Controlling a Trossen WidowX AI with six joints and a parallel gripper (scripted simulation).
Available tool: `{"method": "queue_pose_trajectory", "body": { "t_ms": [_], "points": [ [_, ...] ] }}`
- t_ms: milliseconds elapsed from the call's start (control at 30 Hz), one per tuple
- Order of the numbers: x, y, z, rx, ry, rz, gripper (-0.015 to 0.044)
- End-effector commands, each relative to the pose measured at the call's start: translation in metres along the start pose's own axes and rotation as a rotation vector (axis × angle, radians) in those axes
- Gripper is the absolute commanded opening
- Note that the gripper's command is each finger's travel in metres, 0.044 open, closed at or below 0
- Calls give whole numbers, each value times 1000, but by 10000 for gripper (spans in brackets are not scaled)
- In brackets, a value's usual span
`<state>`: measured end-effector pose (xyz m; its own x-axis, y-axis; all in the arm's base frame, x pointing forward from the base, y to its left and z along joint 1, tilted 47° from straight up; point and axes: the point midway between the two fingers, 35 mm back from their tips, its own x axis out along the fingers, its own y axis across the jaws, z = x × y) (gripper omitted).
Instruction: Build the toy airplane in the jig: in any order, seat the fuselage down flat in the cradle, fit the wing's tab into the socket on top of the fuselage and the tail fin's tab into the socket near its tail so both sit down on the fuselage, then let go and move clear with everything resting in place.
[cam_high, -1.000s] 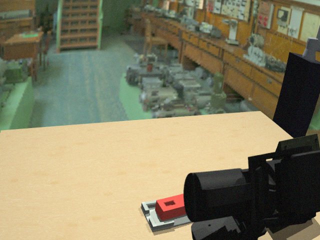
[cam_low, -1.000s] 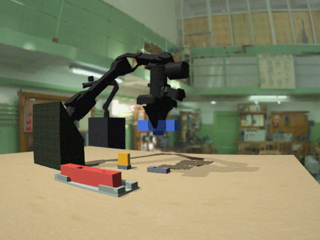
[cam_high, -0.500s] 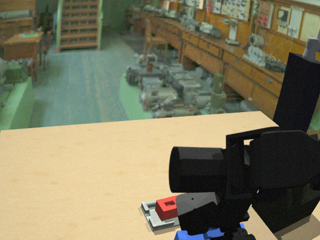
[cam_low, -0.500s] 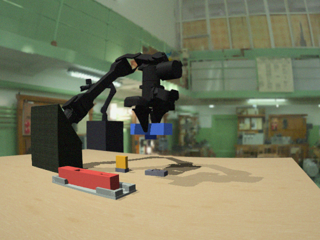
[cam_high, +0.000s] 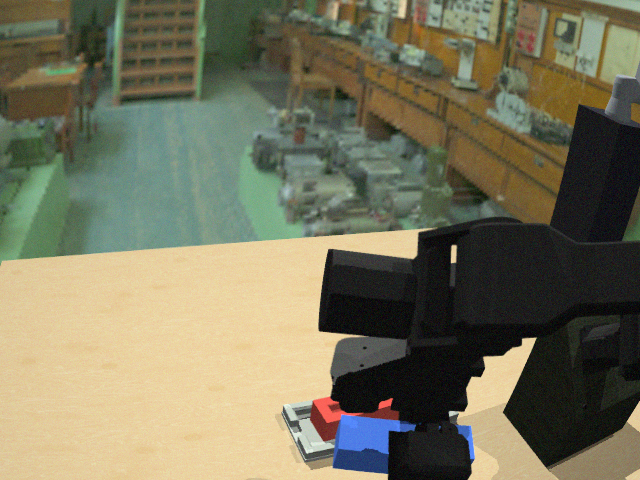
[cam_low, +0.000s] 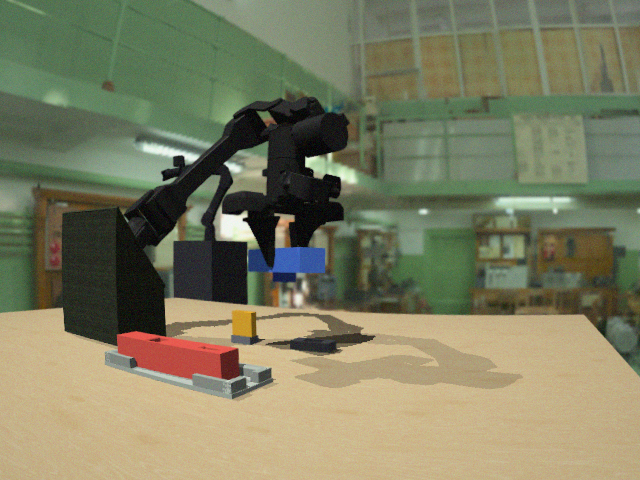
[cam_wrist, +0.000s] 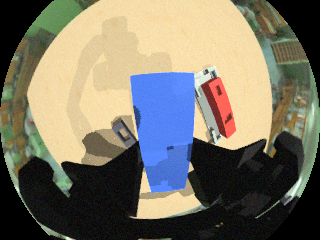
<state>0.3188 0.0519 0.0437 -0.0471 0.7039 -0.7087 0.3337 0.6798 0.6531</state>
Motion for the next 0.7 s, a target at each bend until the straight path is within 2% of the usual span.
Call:
{"method": "queue_pose_trajectory", "body": {
  "t_ms": [0,667],
  "points": [
    [3,-16,3,79,0,-5,0],
    [10,-73,1,297,18,-28,0]
  ]
}}
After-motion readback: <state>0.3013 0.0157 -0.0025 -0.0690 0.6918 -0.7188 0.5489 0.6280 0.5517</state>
